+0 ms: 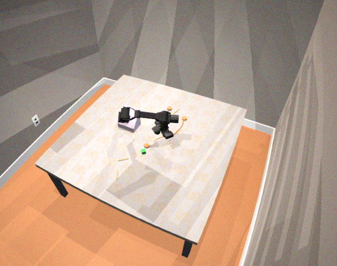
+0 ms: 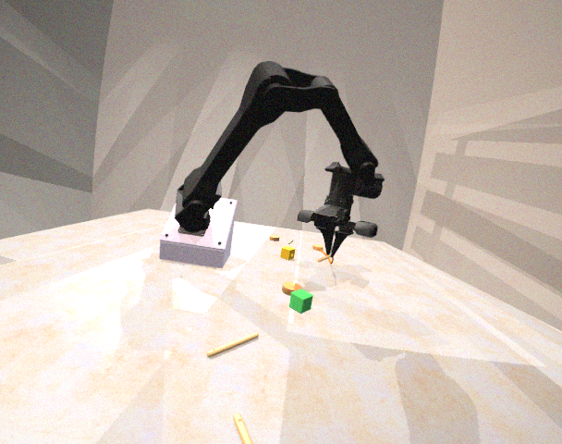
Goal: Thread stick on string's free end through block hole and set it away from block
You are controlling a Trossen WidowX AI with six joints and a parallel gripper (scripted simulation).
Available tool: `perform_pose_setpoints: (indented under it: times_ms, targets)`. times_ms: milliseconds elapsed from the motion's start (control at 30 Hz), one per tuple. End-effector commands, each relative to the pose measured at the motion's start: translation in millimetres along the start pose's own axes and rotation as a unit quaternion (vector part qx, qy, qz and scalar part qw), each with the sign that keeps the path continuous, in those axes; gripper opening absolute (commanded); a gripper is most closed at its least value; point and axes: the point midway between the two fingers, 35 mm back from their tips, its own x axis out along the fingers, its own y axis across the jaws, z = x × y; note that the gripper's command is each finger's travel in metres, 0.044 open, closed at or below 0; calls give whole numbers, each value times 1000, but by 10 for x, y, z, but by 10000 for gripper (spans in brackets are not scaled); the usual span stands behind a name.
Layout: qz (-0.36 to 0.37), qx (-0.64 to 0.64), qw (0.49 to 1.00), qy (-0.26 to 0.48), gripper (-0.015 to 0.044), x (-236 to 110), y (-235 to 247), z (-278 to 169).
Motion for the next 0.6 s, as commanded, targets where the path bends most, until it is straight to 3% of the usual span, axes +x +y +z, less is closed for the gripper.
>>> perform_pose_setpoints:
  times_ms: [0, 567]
  targets:
    - [-1, -62, 998, 0, 0, 2, -2, -29]
    - [0, -361, 932, 0, 0, -8, -7, -165]
